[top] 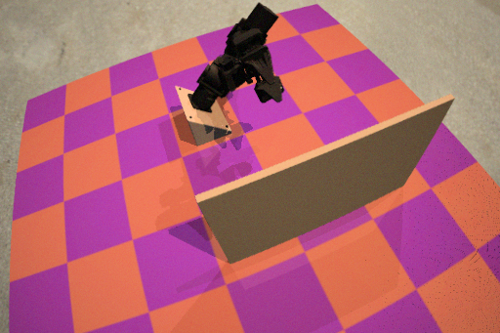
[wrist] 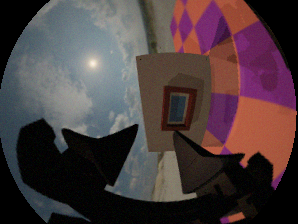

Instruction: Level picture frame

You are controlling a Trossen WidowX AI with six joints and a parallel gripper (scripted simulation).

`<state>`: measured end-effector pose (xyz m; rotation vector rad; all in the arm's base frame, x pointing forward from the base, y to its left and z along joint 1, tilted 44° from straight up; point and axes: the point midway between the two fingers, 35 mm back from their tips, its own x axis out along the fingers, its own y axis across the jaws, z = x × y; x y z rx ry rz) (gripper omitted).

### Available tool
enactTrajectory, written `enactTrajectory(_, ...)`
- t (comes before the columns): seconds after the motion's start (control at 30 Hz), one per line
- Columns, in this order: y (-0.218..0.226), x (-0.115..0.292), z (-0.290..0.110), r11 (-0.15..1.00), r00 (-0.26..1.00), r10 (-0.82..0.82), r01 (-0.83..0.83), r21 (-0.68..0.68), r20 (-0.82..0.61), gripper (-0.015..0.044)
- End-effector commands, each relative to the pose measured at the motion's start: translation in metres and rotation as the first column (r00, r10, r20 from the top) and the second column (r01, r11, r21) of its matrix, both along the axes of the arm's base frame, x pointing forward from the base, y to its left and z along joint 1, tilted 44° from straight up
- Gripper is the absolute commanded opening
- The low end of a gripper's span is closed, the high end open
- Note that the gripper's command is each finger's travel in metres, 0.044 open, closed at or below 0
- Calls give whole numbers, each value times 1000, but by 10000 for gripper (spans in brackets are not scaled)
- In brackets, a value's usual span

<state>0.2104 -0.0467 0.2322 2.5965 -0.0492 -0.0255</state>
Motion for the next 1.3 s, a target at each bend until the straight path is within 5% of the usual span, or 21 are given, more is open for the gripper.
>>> enactTrajectory(0.0, 3, -18, -1, 1000, 1000, 4, -4, 15, -1, 260)
enactTrajectory(1.27, 3, -18, -1, 1000, 1000, 4, -4, 15, -1, 260)
